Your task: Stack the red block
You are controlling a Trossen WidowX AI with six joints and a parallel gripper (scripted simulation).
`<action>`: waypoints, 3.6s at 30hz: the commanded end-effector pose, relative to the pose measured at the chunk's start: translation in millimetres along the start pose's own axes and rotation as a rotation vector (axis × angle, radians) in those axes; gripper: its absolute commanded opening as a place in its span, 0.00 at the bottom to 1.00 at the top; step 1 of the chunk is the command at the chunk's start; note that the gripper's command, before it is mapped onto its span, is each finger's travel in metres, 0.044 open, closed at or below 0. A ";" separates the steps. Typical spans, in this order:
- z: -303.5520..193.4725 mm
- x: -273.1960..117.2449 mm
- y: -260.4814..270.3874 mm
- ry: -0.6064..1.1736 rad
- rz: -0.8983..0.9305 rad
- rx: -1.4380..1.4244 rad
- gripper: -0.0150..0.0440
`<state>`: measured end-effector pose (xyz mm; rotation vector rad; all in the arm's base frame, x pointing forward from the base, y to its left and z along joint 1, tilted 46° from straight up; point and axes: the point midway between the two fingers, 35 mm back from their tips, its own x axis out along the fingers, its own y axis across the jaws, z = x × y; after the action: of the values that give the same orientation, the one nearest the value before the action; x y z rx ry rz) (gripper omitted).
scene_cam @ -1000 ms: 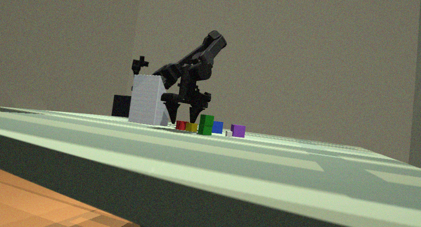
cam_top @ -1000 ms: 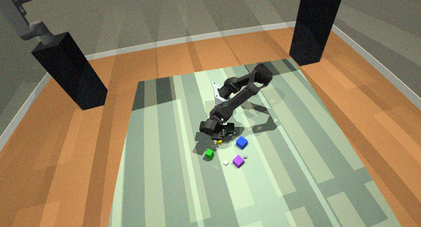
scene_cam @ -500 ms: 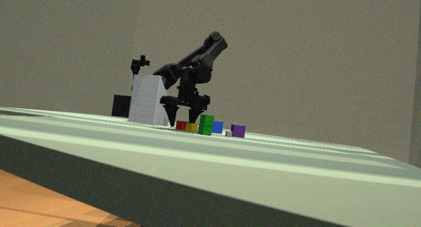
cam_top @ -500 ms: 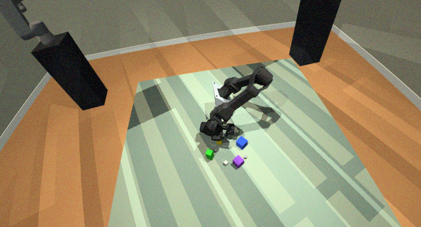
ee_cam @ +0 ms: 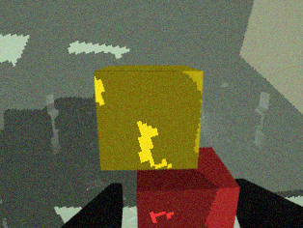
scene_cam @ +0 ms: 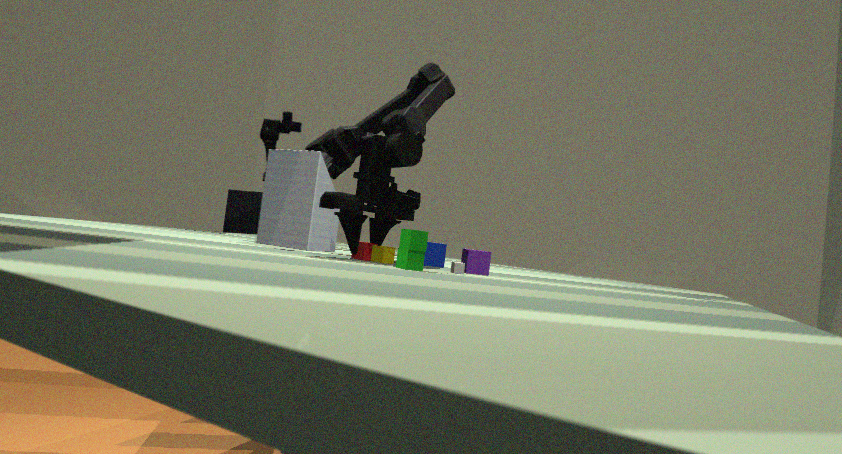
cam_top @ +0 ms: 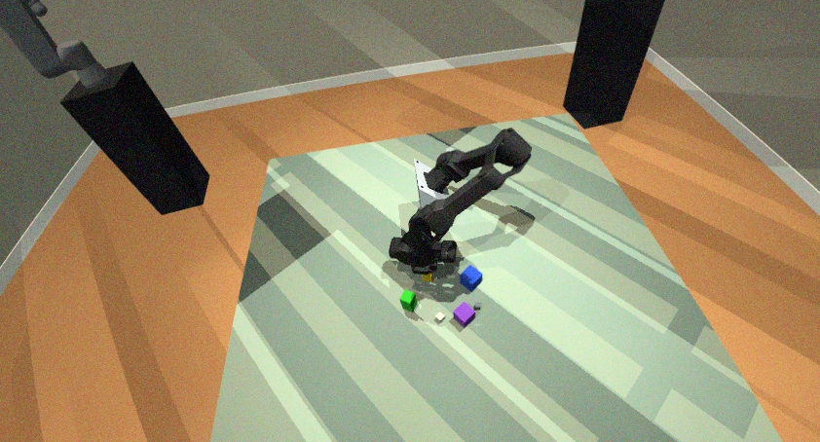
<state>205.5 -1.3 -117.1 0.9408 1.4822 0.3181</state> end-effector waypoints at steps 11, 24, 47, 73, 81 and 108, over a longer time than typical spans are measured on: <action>0.4 -4.7 0.1 -0.001 0.003 0.006 0.25; 1.1 -59.2 -0.9 -0.002 -0.001 0.006 0.25; 1.5 -118.5 -1.8 -0.002 -0.003 0.005 0.25; 98.2 -124.1 -22.4 -0.004 -0.005 -0.008 0.25; 127.0 -121.7 -27.3 -0.008 -0.005 -0.002 0.25; 135.7 -65.2 -26.7 -0.009 -0.001 -0.001 0.25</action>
<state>313.3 -110.1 -111.8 0.9300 1.4777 0.3181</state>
